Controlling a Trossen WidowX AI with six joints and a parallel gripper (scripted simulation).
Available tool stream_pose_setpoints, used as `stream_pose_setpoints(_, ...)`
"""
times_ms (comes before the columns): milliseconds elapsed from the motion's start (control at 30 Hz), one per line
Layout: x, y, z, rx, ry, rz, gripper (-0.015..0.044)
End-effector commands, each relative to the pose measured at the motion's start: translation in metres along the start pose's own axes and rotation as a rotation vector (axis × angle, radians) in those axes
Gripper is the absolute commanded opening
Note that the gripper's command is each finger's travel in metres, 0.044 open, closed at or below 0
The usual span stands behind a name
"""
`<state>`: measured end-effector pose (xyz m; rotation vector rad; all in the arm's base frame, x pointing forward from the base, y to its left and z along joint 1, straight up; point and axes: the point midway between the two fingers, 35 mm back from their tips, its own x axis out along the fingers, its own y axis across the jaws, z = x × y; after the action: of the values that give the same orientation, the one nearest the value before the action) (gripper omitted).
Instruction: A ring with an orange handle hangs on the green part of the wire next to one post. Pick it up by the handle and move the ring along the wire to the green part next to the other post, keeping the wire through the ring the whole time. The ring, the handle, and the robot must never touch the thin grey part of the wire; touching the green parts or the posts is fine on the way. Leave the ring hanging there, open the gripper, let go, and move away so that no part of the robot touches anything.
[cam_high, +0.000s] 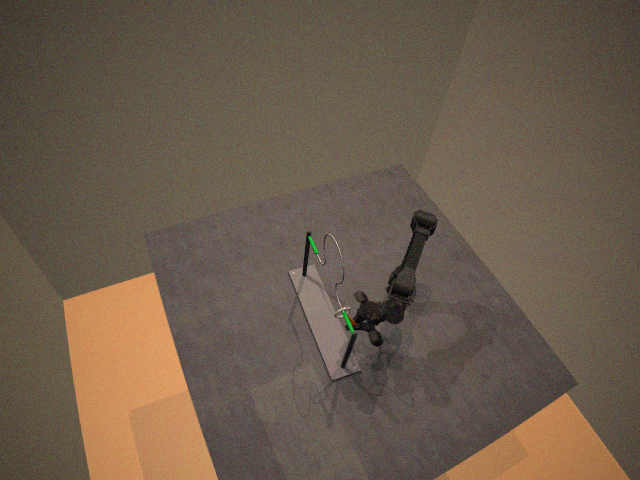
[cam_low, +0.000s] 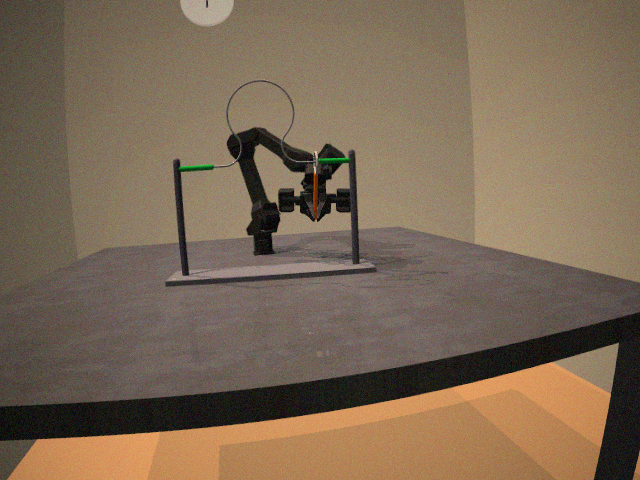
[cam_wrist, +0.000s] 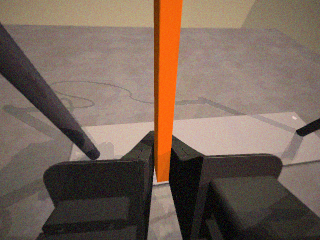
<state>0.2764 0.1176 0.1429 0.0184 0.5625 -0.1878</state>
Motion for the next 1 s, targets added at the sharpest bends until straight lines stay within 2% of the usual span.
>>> stream_pose_setpoints(0,-0.001,0.004,0.003,0.011,-0.009,0.000,-0.0150)
stream_pose_setpoints(967,0.005,0.020,-0.010,0.009,-0.022,-0.002,-0.0150)
